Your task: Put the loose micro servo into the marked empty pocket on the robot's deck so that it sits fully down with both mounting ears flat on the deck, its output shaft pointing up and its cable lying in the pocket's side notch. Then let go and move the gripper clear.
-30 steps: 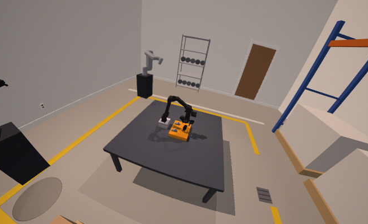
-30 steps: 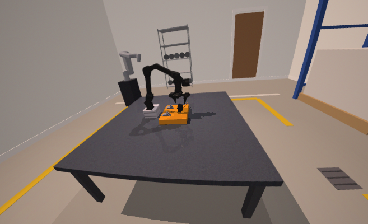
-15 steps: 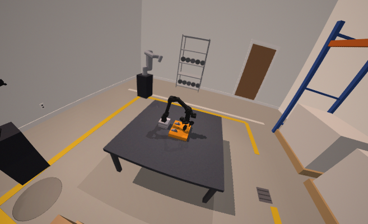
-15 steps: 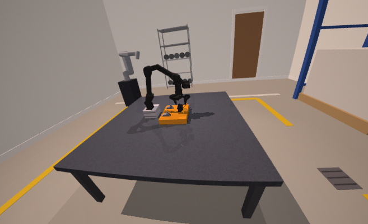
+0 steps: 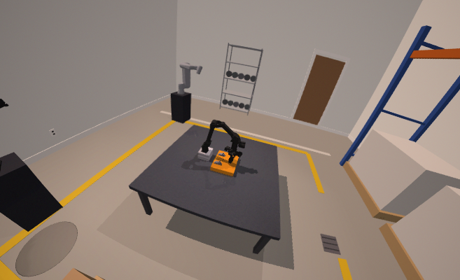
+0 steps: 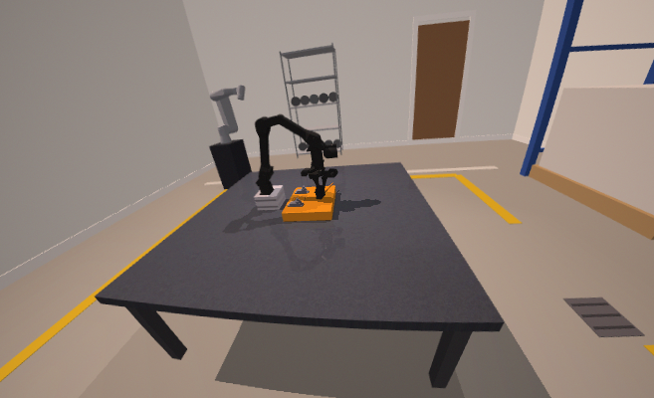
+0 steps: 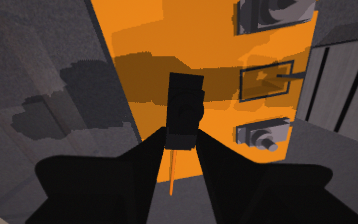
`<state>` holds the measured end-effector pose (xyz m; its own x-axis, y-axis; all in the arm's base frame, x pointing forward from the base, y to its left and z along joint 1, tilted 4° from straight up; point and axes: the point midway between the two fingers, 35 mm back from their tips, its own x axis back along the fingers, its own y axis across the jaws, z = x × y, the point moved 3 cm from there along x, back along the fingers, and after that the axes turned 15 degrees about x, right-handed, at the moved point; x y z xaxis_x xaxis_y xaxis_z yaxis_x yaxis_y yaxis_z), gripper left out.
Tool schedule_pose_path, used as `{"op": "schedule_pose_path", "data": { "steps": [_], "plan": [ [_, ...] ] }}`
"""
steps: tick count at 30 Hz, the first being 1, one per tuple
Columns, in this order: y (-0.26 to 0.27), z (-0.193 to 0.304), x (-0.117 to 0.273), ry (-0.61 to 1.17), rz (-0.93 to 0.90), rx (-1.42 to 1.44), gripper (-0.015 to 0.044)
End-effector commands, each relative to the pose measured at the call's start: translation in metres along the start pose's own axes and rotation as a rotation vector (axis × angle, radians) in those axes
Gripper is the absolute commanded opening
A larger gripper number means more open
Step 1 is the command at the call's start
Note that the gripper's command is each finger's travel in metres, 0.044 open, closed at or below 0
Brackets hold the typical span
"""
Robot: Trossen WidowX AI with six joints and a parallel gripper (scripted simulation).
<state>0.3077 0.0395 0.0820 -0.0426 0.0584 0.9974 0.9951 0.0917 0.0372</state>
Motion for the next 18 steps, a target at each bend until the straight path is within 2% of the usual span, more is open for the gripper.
{"op": "schedule_pose_path", "data": {
  "steps": [1,3,6,11,18],
  "plan": [
    [0.000,0.000,0.000,-0.003,0.000,-0.001,0.0079],
    [0.000,0.000,0.000,-0.003,0.000,-0.001,0.0065],
    [0.000,0.000,0.005,-0.003,0.000,-0.001,0.0000],
    [-0.005,0.000,0.027,-0.003,0.000,-0.001,0.0000],
    [-0.011,0.000,0.029,-0.003,0.001,-0.001,0.0000]
  ]
}}
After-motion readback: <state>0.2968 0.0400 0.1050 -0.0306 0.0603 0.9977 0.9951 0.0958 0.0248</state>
